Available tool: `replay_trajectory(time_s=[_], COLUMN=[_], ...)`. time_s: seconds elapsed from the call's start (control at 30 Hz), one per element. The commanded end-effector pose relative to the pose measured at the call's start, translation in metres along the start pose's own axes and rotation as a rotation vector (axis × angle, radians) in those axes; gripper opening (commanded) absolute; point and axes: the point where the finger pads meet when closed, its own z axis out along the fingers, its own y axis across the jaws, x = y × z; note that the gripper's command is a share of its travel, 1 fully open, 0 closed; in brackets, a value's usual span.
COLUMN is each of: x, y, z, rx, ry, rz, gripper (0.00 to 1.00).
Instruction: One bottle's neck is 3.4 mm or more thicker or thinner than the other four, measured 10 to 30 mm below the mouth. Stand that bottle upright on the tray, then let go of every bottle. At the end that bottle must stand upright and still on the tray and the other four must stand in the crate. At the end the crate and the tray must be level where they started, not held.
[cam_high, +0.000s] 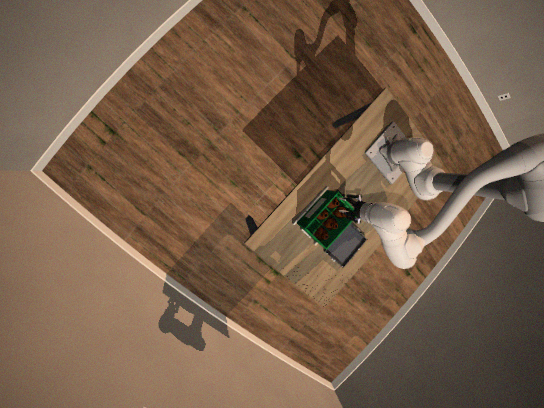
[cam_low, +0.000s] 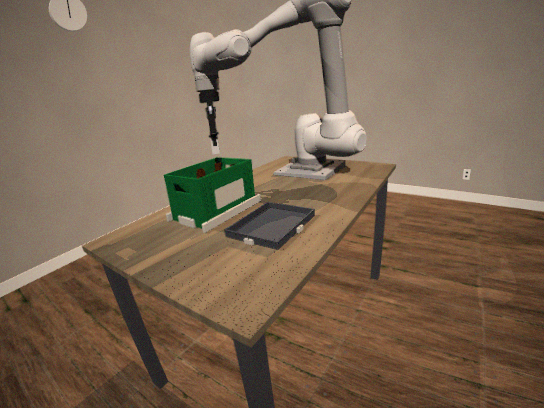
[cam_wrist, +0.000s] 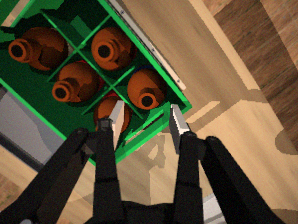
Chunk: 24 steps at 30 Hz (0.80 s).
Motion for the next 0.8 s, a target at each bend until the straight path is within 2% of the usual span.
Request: replay_trajectory(time_s=[0.0, 0.77], x=[0.000, 0.000], y=[0.000, 0.000], z=[0.004, 0.024], rx=[0.000, 0.000], ry=[0.000, 0.000], rz=[0.000, 0.000], gripper=[0.38, 0.38])
